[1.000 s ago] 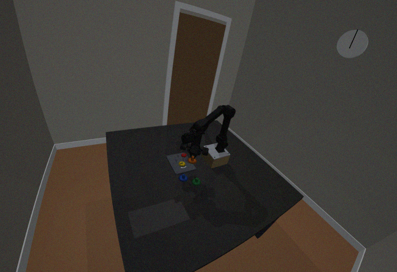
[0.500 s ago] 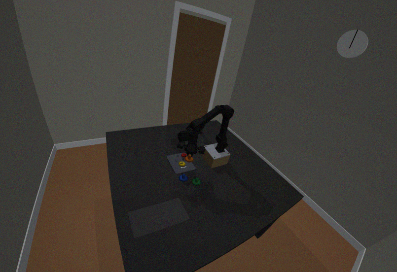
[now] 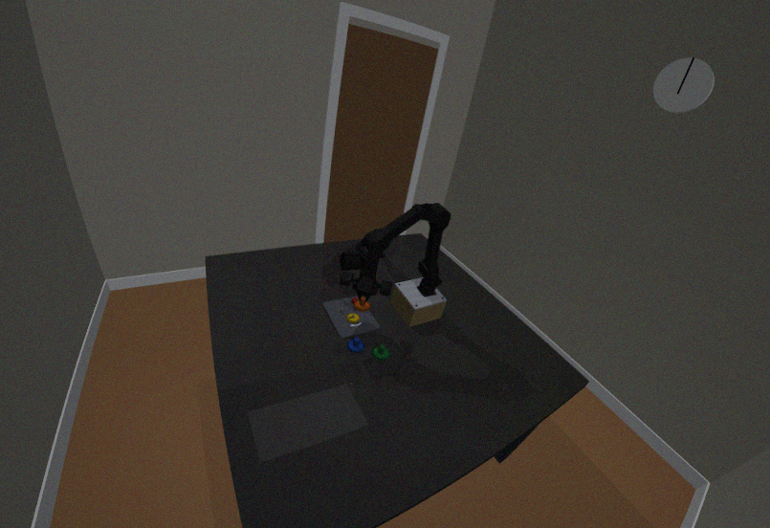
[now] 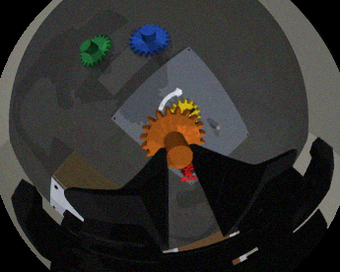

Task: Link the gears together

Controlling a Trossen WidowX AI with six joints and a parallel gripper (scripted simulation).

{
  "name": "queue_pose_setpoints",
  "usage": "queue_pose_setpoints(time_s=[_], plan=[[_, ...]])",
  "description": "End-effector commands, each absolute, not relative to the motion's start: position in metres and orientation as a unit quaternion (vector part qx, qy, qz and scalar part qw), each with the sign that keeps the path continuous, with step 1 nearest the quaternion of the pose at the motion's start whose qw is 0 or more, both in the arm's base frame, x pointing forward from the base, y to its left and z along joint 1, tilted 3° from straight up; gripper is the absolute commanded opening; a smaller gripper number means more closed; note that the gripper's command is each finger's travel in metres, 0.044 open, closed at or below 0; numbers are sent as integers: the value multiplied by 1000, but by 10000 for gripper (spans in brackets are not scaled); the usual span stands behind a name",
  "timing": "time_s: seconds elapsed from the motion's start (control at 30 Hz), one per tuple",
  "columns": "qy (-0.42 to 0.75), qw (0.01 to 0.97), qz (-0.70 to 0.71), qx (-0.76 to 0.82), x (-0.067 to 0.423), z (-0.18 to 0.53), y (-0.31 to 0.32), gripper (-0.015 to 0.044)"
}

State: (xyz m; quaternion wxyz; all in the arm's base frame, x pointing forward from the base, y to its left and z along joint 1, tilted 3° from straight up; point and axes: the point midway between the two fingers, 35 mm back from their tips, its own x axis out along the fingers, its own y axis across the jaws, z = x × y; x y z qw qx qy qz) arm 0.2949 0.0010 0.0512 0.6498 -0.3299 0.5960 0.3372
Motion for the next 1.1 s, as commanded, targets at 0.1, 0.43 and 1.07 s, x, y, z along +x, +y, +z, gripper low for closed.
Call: queue_pose_setpoints(time_s=[0.1, 0.43, 1.07], plan=[[595, 648, 341, -331, 296, 45, -13, 0], [595, 647, 342, -332, 296, 37, -35, 0], [595, 645, 343, -334, 294, 30, -58, 0]])
